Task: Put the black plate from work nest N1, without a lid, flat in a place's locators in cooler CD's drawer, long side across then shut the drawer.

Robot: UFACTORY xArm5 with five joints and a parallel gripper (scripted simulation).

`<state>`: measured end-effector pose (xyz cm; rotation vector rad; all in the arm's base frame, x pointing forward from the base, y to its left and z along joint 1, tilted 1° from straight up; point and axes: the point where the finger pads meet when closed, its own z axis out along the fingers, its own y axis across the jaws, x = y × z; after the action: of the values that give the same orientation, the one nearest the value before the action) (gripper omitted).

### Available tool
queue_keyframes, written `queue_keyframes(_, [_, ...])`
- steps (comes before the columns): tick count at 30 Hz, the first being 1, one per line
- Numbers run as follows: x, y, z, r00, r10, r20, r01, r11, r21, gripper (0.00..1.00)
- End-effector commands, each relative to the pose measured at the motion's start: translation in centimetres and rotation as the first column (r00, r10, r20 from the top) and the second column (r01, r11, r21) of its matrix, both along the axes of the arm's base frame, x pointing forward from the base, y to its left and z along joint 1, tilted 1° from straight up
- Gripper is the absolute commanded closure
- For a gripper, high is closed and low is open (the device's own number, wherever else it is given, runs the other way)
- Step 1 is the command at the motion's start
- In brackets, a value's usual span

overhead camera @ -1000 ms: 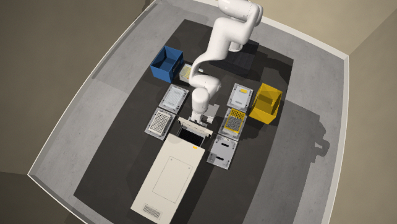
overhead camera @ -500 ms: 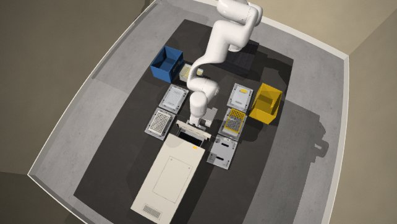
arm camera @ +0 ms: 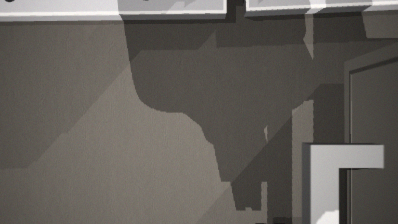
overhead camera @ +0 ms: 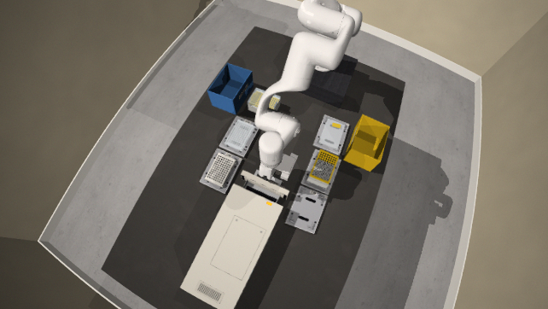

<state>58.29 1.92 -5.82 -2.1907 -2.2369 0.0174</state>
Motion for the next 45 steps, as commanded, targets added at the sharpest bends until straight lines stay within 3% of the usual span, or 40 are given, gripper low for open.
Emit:
queue_keyframes(1, [0.8,0.0,0.2,1.0,0.0,0.005,0.0,1.0,0.0,1.0])
queue_keyframes(34, [5.2,0.1,0.2,1.0,0.0,0.006,0.0,1.0,0.0,1.0])
queue_keyframes(45, [3.5,0.1,0.2,1.0,0.0,0.005,0.0,1.0,0.0,1.0])
